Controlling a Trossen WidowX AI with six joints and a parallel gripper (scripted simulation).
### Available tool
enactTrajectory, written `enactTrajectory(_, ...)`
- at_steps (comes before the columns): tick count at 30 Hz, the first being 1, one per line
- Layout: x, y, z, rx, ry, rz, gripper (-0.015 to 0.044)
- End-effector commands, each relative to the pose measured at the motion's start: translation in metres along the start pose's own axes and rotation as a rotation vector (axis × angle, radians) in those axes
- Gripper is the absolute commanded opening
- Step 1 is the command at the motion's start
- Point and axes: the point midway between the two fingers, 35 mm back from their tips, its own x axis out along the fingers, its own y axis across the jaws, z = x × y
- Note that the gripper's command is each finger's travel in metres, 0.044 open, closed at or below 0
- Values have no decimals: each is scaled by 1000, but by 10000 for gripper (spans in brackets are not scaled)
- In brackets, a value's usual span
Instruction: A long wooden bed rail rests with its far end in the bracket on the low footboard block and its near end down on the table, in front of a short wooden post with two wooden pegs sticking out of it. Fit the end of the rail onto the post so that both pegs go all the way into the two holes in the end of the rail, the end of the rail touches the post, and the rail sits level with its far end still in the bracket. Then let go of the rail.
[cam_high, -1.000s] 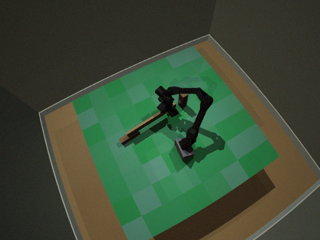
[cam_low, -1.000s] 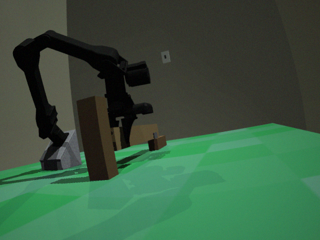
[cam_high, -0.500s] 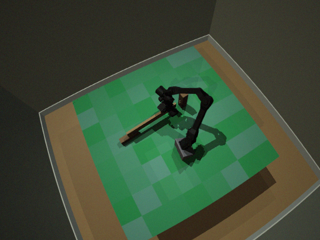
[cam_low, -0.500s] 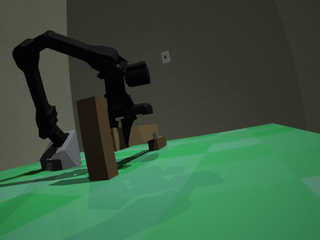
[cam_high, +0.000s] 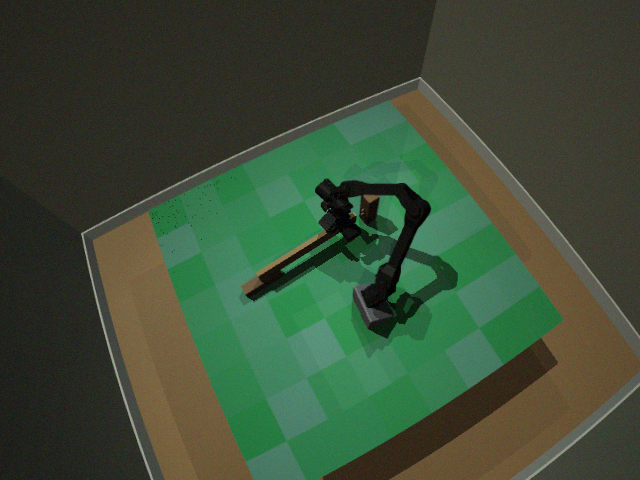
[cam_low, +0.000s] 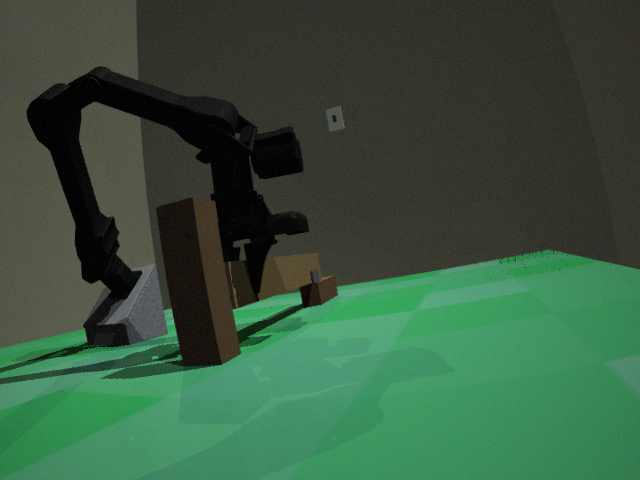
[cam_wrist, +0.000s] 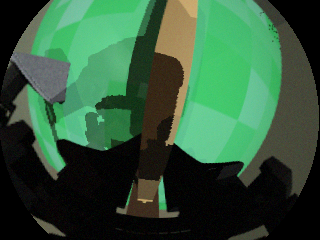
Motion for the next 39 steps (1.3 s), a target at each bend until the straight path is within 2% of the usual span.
enactTrajectory(1, -2, -1, -3, -1, 3, -5, 0)
enactTrajectory(39, -3, -1, -14, -1, 4, -5, 0)
